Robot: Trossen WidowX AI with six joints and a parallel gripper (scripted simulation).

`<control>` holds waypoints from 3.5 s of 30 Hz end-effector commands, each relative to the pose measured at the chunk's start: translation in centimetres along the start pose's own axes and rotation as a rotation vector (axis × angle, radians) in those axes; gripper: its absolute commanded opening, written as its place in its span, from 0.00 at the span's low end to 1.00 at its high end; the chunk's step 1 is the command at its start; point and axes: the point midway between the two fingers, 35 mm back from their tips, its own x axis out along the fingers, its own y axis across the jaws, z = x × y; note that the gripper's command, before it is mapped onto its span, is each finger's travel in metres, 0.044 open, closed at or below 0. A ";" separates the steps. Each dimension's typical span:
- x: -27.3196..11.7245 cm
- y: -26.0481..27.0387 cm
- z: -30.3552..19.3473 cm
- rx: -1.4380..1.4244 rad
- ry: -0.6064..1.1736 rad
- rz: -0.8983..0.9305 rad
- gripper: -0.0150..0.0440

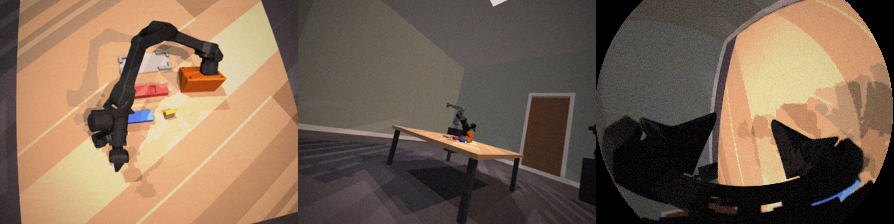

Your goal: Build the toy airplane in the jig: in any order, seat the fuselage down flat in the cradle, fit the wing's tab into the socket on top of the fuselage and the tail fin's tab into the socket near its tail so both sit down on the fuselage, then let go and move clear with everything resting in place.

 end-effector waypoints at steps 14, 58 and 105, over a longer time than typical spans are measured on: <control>-14.8 -9.3 -7.5 0.043 0.186 -0.600 1.00; -19.8 -21.3 -12.8 -0.036 0.231 -0.929 1.00; -20.5 -19.5 -11.9 -0.038 0.230 -0.921 0.25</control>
